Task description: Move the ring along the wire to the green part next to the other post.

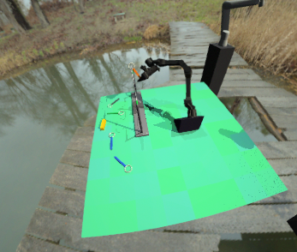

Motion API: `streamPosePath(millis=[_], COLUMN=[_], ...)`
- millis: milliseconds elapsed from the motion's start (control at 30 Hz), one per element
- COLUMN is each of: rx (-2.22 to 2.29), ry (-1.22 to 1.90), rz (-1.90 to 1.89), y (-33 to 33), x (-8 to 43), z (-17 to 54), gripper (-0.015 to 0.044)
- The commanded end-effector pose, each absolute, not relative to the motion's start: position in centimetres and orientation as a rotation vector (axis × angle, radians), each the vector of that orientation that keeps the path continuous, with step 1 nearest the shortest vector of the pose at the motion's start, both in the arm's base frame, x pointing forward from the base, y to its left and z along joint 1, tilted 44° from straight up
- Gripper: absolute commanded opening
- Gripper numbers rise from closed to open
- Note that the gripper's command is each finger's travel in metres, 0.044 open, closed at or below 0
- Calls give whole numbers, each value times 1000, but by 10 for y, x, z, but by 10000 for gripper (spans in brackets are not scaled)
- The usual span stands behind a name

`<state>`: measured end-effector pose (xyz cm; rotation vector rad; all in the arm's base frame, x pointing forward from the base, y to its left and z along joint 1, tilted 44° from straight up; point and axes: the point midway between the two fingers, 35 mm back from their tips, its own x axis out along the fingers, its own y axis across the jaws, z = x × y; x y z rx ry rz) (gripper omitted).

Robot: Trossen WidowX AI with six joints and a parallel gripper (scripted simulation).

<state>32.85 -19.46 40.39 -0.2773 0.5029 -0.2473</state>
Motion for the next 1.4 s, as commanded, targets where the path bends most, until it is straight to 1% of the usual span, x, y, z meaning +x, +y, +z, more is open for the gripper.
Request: streamPosePath(millis=[0, 733, 1367], rx=[-400, -941, -1411], ry=[505, 496, 463], rz=[-284, -430, -544], y=[-203, -235, -248], x=[326, 321, 318], z=[408, 436, 471], gripper=[-150, -150, -150])
